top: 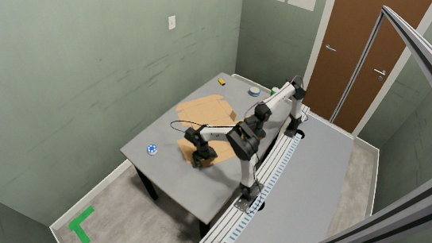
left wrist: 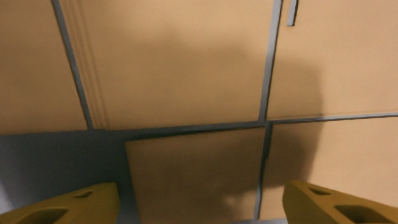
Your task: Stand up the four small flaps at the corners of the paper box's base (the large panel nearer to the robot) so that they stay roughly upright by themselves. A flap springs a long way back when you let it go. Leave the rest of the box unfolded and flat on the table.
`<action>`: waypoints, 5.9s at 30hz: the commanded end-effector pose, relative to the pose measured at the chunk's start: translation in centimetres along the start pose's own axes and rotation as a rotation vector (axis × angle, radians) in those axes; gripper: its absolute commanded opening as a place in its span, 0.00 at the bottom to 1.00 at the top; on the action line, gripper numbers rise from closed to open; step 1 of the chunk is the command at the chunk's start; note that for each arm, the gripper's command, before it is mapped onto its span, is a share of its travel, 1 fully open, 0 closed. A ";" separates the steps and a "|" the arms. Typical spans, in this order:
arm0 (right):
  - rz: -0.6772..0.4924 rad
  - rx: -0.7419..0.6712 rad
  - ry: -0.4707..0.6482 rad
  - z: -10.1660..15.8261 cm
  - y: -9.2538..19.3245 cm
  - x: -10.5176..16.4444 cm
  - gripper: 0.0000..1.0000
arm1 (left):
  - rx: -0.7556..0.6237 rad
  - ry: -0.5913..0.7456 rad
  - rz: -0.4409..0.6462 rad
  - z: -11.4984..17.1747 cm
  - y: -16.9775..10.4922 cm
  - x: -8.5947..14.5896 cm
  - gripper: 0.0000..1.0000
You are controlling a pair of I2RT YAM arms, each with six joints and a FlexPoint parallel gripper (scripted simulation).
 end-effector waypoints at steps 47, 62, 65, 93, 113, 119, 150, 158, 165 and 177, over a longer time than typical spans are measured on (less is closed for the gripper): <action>0.207 -0.003 -0.023 -0.2 -2.1 -3.1 0.77 | -0.024 0.019 0.006 -0.2 -0.1 -1.4 0.77; 0.207 -0.003 -0.023 -0.2 -2.1 -3.1 0.77 | -0.013 -0.002 0.007 -0.4 -0.6 -0.9 0.77; 0.207 -0.003 -0.023 -0.2 -2.1 -3.1 0.77 | -0.013 -0.002 0.006 -0.5 -0.8 -0.9 0.77; 0.206 -0.003 -0.023 -0.2 -2.1 -3.1 0.77 | -0.021 -0.018 -0.003 -0.9 -2.2 0.9 0.77; 0.180 -0.003 -0.020 -0.1 -1.5 -3.2 0.77 | -0.125 0.016 0.011 -3.7 -2.8 0.6 0.77; 0.180 -0.002 -0.020 -0.1 -1.5 -3.2 0.77 | -0.164 0.020 0.012 -4.8 -3.1 1.1 0.77; 0.180 -0.002 -0.022 -0.1 -1.5 -3.2 0.77 | -0.184 0.014 0.007 -4.6 -6.5 3.9 0.77; 0.180 -0.002 -0.022 -0.1 -1.5 -3.2 0.77 | -0.184 0.011 0.006 -4.6 -7.5 4.2 0.77; 0.180 -0.002 -0.022 -0.1 -1.5 -3.2 0.77 | -0.184 0.015 0.007 -4.4 -8.5 4.0 0.77; 0.180 -0.002 -0.022 -0.1 -1.5 -3.2 0.77 | -0.186 -0.010 -0.002 -4.9 -8.8 3.8 0.63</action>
Point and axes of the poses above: on each arm, the point where the finger pads meet when closed, its own x axis back along the fingers, its own y axis across the jaws, z = x × y, the point moved 3 cm from there along x, back along the fingers, and after that the axes turned 7 degrees about -x, right-handed, at the moved point
